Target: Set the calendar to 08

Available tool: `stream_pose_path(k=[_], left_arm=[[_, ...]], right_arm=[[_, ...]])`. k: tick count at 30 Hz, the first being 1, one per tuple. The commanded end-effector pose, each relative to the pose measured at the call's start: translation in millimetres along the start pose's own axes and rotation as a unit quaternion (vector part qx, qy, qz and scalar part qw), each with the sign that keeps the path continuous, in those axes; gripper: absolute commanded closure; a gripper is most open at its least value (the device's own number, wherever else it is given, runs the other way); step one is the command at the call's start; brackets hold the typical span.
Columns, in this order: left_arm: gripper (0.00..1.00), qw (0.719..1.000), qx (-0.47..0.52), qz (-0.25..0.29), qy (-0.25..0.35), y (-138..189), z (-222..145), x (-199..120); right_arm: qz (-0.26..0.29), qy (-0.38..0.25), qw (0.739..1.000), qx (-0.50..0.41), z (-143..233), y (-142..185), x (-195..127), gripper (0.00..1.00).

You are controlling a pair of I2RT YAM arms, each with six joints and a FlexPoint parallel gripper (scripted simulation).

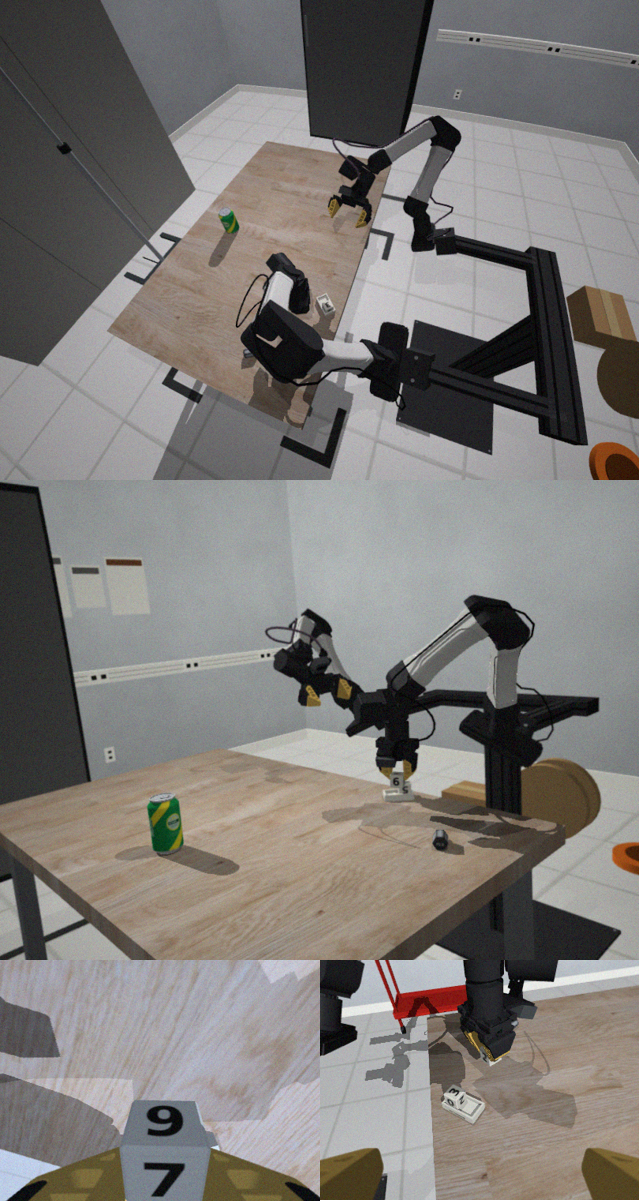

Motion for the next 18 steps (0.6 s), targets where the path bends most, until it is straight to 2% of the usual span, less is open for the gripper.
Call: stream_pose_path(k=[1,4,10,12,18], left_arm=[[0.78,0.998,0.060,0.002,-0.016,9.6,-6.2,-10.2],[0.78,0.984,0.177,0.005,-0.017,21.4,-13.1,-12.0],[0.78,0.929,0.370,0.014,-0.014,48.0,-28.4,-14.0],[0.78,0.929,0.370,0.014,-0.014,48.0,-28.4,-14.0],[0.78,0.856,0.516,0.018,-0.012,71.0,-42.0,-16.2]], right_arm=[[-0.012,0.020,1.000,-0.019,-4.2,-6.8,-1.5,0.00],[-0.012,0.020,1.000,-0.019,-4.2,-6.8,-1.5,0.00],[-0.012,0.020,1.000,-0.019,-4.2,-6.8,-1.5,0.00],[-0.012,0.020,1.000,-0.019,-4.2,-6.8,-1.5,0.00],[0.025,0.007,1.000,-0.012,3.9,13.4,-5.1,0.00]])
Point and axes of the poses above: on each arm, the point where the finger pads meet when closed, its own x axis out along the fingers, its own z axis across the jaws, y = z × x, the point moved 6 cm from there along -x, back along the fingers
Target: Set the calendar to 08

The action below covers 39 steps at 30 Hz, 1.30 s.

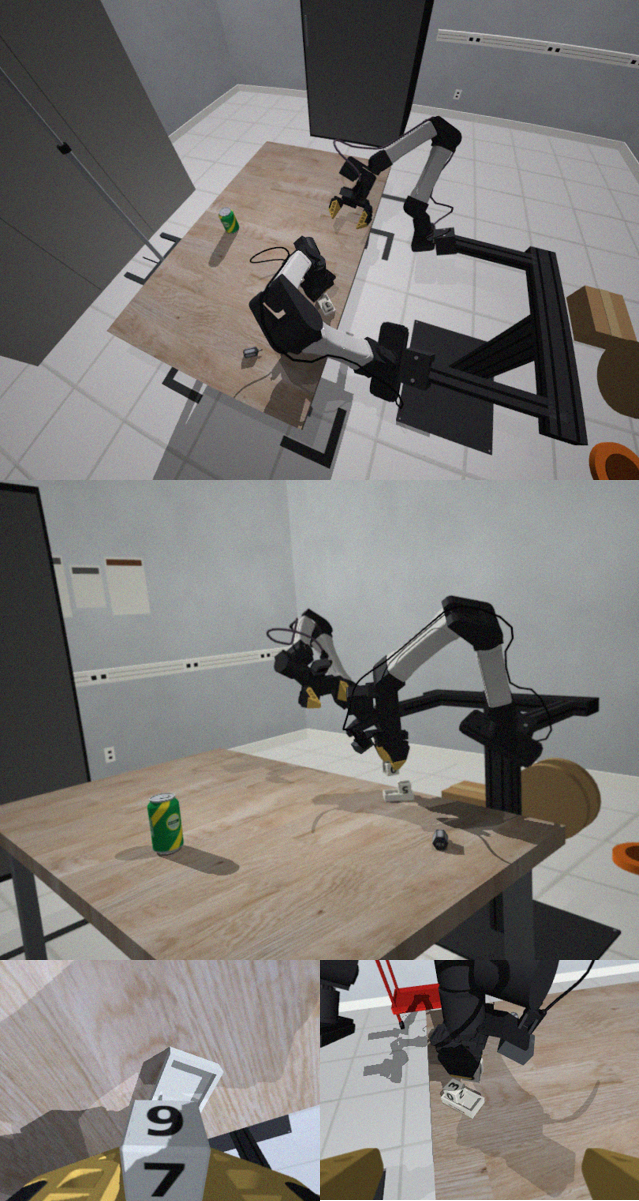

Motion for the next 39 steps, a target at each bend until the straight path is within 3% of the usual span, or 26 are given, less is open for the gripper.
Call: stream_pose_path(k=[1,6,13,34,39], left_arm=[[0.78,0.992,0.126,-0.007,0.006,-3.9,-15.3,-8.8],[0.78,0.985,0.174,-0.010,0.004,-2.8,-25.3,-10.4],[0.78,0.986,0.166,-0.018,0.005,-6.2,-27.5,-10.4],[0.78,0.986,0.166,-0.009,-0.001,-3.7,-24.4,36.7],[0.78,0.986,0.164,-0.012,0.000,-4.8,-23.7,31.2]], right_arm=[[0.021,0.002,1.000,-0.006,4.1,11.2,-6.2,0.00],[0.028,-0.007,1.000,-0.001,9.2,21.4,-10.0,0.00],[0.028,-0.009,1.000,0.005,12.0,27.7,-13.3,0.00],[0.031,-0.007,0.999,0.031,20.0,47.9,-21.7,0.00],[0.026,-0.005,0.999,0.036,20.6,49.8,-23.6,0.00]])
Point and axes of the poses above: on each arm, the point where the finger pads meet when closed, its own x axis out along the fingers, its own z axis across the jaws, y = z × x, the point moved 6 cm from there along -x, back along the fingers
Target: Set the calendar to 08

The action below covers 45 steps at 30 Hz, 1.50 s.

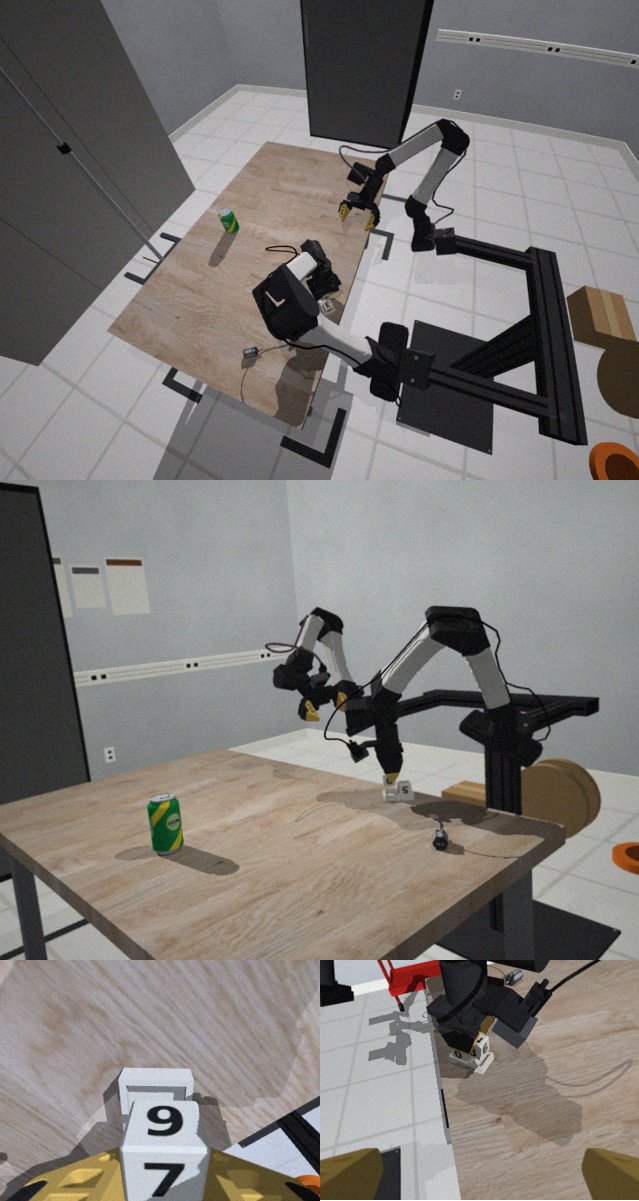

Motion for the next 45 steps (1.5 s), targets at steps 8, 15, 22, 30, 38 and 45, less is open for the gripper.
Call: stream_pose_path(k=[8,15,22,30,38,45], left_arm=[[0.78,1.000,-0.002,-0.018,-0.013,-1.7,7.1,7.2],[0.78,1.000,0.004,-0.019,-0.011,-2.8,4.2,5.6],[0.78,1.000,0.002,-0.021,-0.010,-8.0,2.3,7.8],[0.78,1.000,0.001,-0.022,-0.012,-2.9,3.2,23.4],[0.78,1.000,0.001,0.000,-0.002,-5.9,0.9,34.9],[0.78,1.000,0.003,0.015,-0.001,-10.7,0.7,19.6]], right_arm=[[-0.017,-0.008,1.000,0.006,6.5,2.3,-5.3,0.00],[-0.020,-0.008,1.000,0.017,8.3,6.9,-5.7,0.00],[-0.026,-0.002,0.999,0.026,6.9,9.0,-6.1,0.00],[-0.026,0.001,0.999,0.025,5.4,8.0,-7.0,0.00],[-0.026,0.001,0.999,0.025,5.4,8.0,-7.0,0.00],[-0.026,0.001,0.999,0.024,5.4,8.0,-7.1,0.00]])
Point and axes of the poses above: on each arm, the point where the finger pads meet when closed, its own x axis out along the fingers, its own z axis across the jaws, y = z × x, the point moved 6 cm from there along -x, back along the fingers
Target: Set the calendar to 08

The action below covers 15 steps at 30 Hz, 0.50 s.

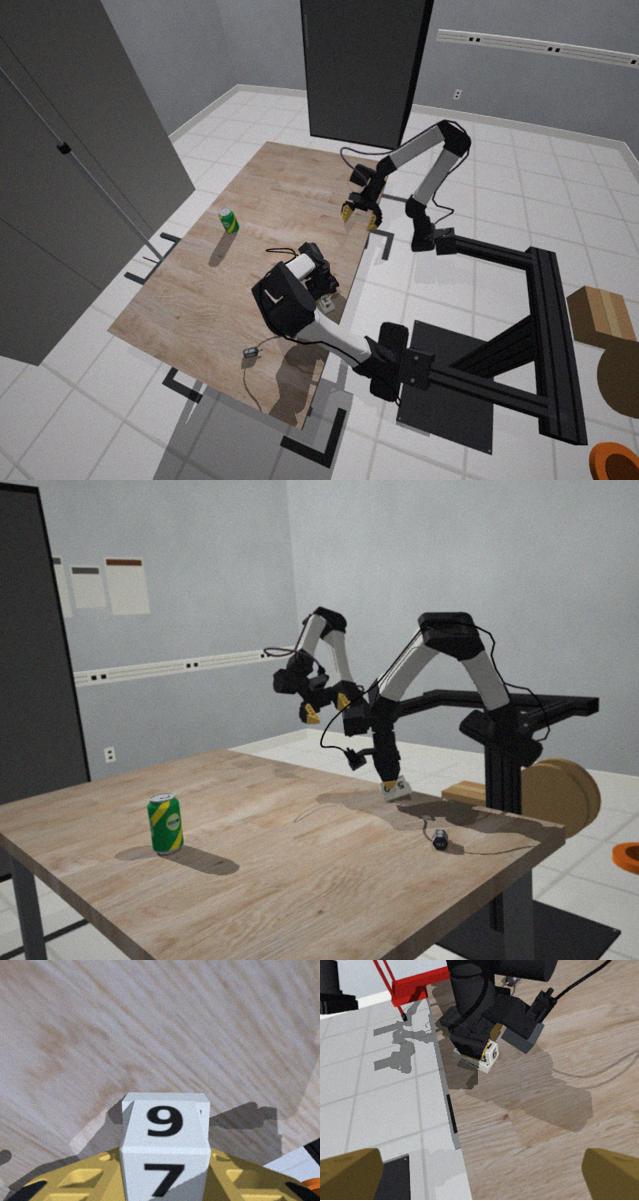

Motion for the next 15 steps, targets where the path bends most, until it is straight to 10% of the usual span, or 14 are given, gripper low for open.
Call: stream_pose_path(k=[1,15], left_arm=[[0.78,1.000,-0.006,0.012,0.009,-2.3,-3.1,0.5],[0.78,1.000,-0.018,-0.020,0.012,-3.6,-0.7,-6.5]], right_arm=[[-0.011,0.001,1.000,-0.003,0.9,-3.7,-3.6,0.00],[-0.012,0.001,1.000,-0.004,0.9,-3.7,-3.7,0.00]])
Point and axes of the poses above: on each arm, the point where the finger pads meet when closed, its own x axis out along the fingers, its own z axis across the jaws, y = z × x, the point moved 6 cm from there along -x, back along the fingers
